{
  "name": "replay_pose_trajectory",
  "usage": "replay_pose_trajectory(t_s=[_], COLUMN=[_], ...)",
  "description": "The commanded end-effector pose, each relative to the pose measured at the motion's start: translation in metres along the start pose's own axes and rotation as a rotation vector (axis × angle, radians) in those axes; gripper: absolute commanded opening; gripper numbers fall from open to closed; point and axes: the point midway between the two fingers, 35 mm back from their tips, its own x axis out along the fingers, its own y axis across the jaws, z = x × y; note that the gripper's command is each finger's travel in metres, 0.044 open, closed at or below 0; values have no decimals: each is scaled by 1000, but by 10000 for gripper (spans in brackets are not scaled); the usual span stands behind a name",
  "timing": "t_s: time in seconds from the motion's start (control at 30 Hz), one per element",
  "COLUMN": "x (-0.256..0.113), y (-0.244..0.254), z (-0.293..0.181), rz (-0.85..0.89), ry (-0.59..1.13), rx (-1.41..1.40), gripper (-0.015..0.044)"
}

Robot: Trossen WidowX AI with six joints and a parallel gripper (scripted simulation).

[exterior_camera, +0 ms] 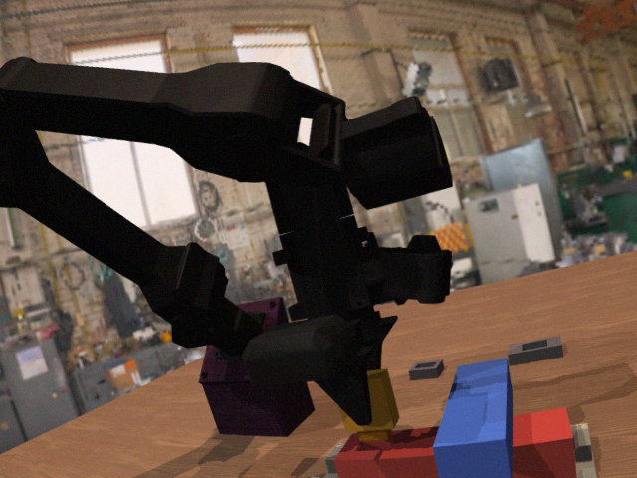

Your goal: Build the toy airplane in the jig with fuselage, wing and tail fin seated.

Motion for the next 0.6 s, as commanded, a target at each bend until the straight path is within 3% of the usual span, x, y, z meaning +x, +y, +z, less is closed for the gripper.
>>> replay_pose_trajectory(t_s=[0.0,0.33,0.47,0.57], x=[8,10,10,10], y=[-1,-1,-1,-1], z=[-2,-1,-1,-1], rz=[-5,-3,-3,-3], ry=[4,3,3,3], rx=[-4,-2,-2,-2], gripper=[66,79,52,0])
